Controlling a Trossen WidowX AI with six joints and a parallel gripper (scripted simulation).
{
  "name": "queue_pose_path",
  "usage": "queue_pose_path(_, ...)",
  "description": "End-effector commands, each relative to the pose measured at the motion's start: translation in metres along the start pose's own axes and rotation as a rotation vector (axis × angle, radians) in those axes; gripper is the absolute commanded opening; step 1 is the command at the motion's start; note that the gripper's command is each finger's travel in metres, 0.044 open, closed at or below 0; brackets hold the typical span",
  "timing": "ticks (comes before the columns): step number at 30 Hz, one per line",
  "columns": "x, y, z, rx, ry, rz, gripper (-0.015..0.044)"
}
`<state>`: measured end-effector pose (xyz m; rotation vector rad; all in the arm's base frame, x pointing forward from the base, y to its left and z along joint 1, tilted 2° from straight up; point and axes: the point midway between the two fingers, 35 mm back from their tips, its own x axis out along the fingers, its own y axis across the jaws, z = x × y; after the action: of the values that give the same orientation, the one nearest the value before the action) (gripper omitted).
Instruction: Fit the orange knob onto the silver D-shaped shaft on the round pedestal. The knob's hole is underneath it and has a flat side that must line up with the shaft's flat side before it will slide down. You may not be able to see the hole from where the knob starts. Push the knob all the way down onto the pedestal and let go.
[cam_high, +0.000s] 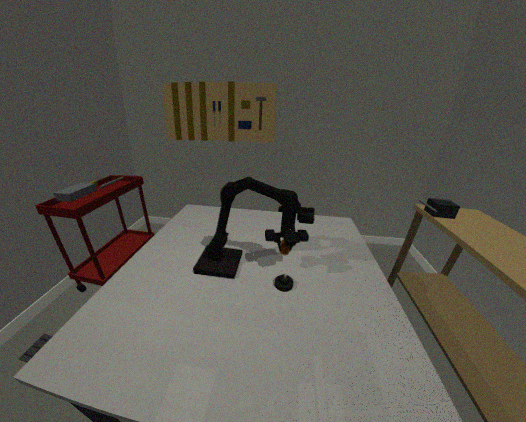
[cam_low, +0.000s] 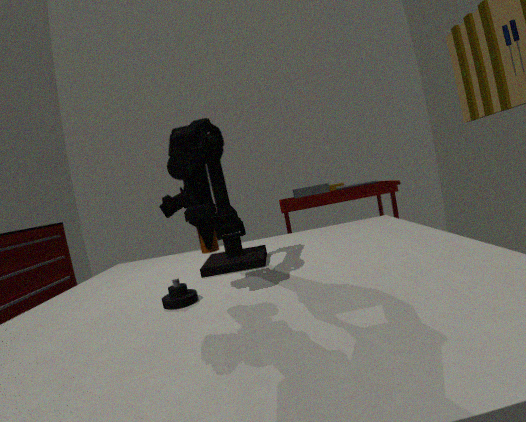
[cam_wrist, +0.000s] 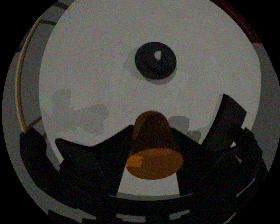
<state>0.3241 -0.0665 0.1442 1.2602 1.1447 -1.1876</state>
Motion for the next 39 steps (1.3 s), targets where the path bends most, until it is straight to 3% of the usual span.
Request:
queue_pose_path(1, 0.003, 0.002, 0.013, -0.004, 0.002, 0.004, 0.0000)
queue_pose_path(28, 0.022, -0.007, 0.093, -0.008, -0.009, 0.005, 0.0000)
queue_pose_path(39, 0.023, -0.007, 0.096, -0.171, -0.009, 0.004, 0.0000)
